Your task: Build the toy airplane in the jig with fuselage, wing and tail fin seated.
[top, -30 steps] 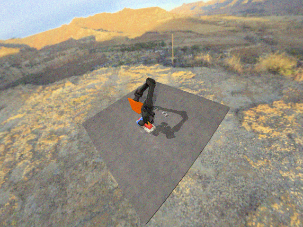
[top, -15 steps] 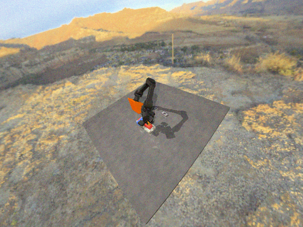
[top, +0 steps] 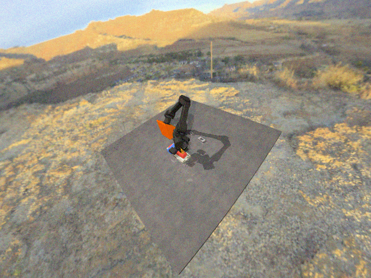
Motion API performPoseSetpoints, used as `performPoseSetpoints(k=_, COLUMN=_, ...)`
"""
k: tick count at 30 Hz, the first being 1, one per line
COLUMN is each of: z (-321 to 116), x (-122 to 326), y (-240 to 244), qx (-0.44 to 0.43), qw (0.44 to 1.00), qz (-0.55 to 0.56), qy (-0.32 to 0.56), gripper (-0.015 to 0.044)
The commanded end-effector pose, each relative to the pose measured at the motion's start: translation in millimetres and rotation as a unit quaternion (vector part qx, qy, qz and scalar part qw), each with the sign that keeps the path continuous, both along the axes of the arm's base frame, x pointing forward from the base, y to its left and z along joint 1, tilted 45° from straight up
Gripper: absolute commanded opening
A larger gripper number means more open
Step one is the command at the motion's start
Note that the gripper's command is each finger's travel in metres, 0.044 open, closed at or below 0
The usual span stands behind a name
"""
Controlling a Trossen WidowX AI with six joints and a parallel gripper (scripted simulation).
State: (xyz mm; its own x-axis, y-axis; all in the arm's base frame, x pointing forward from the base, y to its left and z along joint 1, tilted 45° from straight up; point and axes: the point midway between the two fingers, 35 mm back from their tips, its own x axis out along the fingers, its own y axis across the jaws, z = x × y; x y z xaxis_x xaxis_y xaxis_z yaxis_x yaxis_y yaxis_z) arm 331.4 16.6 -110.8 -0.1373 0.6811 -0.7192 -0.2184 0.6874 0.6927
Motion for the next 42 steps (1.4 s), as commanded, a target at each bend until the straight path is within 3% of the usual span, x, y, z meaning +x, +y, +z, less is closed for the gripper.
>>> performPoseSetpoints(k=1, z=0, x=0, y=0, qx=0.001, qw=1.000, qz=-0.002, qy=0.001, gripper=0.0065)
performPoseSetpoints(k=37, z=0, x=0, y=0, qx=0.001, qw=1.000, qz=-0.002, qy=0.001, gripper=0.0065)
performPoseSetpoints(k=42, z=17, x=4, y=-16, qx=-0.001, qw=1.000, qz=-0.001, qy=0.000, gripper=0.0065)
